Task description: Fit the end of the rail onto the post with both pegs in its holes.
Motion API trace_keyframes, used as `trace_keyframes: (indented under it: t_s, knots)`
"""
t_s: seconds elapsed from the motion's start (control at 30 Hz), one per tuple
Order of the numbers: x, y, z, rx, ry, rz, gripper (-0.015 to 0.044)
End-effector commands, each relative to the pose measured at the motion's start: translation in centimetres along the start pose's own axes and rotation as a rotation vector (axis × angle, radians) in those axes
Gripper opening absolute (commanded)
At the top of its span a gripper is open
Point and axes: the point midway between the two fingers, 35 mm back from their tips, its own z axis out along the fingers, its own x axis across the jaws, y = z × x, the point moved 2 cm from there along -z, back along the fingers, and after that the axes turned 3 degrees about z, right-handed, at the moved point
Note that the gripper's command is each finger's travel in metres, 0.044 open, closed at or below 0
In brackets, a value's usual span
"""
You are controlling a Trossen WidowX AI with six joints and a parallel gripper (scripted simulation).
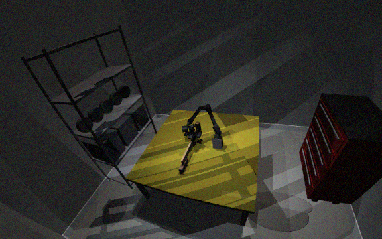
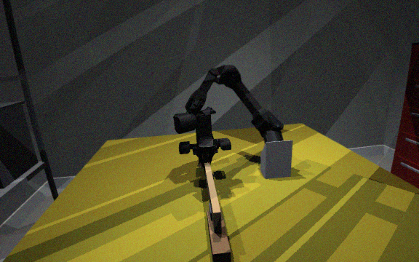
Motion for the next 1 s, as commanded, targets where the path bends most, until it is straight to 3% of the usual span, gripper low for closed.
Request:
trace_keyframes:
  t_s: [0.0, 0.97]
  knots:
    - [0.08, 0.14, -0.2, -0.006, 0.0, 0.0, 0.0]
    - [0.11, -0.19, -0.04, -0.006, 0.0, 0.0, 0.0]
